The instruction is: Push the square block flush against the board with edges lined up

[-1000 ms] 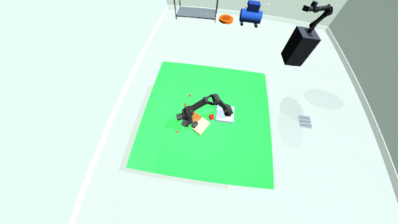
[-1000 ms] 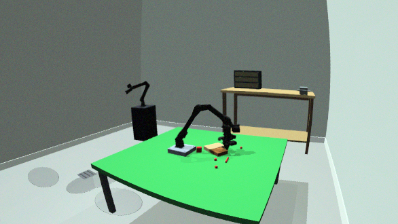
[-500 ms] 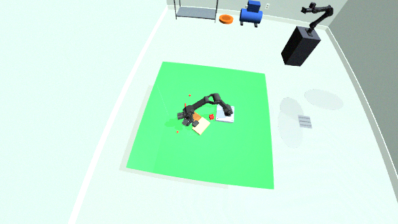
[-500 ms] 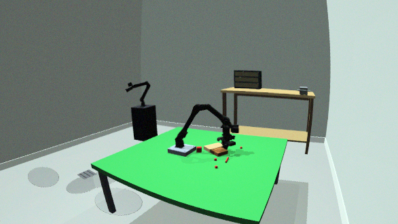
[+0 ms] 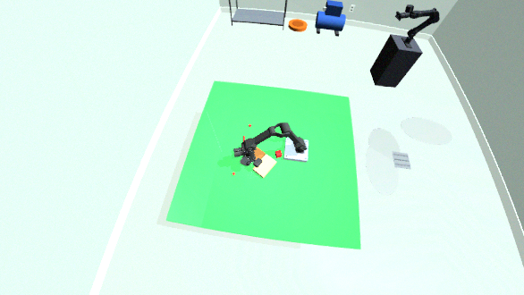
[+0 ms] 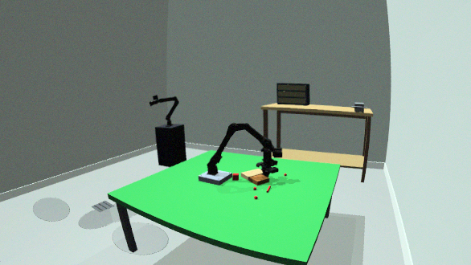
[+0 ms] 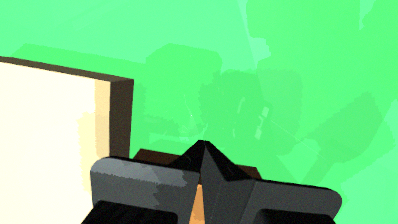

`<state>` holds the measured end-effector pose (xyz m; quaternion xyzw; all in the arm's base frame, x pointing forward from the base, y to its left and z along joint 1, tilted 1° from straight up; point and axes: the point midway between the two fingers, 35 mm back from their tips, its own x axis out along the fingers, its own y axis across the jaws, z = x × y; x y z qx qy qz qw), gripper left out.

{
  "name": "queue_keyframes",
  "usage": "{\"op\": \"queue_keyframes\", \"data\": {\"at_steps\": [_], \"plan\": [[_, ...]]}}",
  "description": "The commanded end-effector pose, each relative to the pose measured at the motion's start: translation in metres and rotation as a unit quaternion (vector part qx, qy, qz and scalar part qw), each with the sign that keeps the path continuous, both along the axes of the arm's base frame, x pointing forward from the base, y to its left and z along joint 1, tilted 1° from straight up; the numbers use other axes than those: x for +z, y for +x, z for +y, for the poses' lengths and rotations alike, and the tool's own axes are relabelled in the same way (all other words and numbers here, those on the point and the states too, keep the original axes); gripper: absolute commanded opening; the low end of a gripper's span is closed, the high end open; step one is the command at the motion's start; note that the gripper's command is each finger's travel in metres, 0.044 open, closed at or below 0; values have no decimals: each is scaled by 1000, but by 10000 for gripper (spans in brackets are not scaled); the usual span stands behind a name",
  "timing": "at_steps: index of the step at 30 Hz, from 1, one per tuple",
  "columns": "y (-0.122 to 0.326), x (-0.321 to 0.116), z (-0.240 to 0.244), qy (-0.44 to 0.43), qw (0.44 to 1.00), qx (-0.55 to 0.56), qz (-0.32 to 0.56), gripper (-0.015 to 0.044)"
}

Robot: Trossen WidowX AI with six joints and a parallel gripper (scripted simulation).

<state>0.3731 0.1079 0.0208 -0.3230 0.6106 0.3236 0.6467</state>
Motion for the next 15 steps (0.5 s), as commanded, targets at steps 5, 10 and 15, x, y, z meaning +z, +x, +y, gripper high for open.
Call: {"op": "queue_keyframes", "data": {"at_steps": [5, 10, 15], "plan": [[8, 1, 9, -1, 1000, -1, 0, 0], [13, 1, 15, 0, 1000, -1, -1, 0], [18, 2, 22, 0, 1000, -1, -1, 0]]}}
